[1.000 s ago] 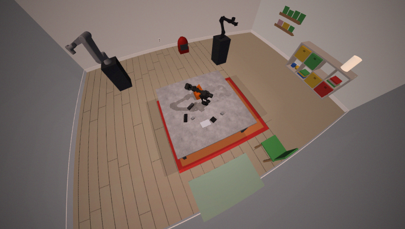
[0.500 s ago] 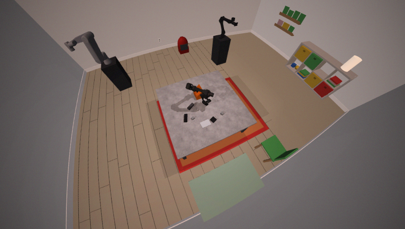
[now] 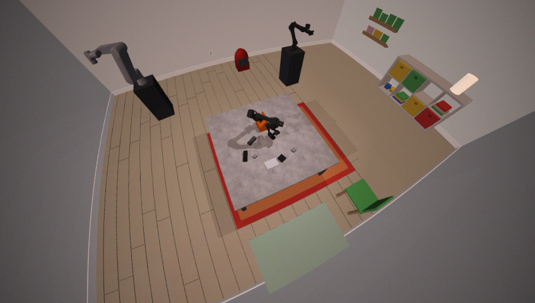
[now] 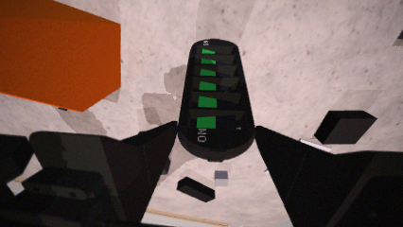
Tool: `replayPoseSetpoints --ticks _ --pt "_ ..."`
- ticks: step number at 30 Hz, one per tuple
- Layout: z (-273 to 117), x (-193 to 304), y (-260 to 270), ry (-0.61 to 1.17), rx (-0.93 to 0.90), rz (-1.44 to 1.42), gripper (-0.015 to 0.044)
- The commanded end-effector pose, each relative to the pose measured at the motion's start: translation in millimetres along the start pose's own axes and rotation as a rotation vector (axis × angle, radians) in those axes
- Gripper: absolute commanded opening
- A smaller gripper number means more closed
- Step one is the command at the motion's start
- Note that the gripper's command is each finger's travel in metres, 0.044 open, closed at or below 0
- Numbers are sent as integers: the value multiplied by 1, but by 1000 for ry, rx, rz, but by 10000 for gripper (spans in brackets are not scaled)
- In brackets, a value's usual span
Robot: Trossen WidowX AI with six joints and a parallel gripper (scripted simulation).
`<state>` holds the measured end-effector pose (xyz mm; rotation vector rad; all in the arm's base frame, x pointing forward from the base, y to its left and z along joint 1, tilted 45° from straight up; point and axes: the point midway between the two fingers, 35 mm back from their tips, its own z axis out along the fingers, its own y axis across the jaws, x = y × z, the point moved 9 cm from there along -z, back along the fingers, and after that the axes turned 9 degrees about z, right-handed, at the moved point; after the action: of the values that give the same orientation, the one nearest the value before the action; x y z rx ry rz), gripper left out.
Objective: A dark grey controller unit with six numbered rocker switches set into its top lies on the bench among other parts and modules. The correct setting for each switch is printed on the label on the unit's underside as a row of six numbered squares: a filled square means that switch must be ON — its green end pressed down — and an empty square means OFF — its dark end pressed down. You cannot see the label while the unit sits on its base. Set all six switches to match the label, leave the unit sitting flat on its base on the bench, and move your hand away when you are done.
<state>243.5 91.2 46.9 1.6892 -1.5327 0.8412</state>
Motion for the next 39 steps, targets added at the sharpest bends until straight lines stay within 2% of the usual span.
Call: replayPoseSetpoints --ticks 1,17,39 --pt "0 -8 1 3 -10 -1 336" --pt "-4 -24 4 34 -5 -1 336" --pt "-10 -35 6 -14 -12 -1 337"
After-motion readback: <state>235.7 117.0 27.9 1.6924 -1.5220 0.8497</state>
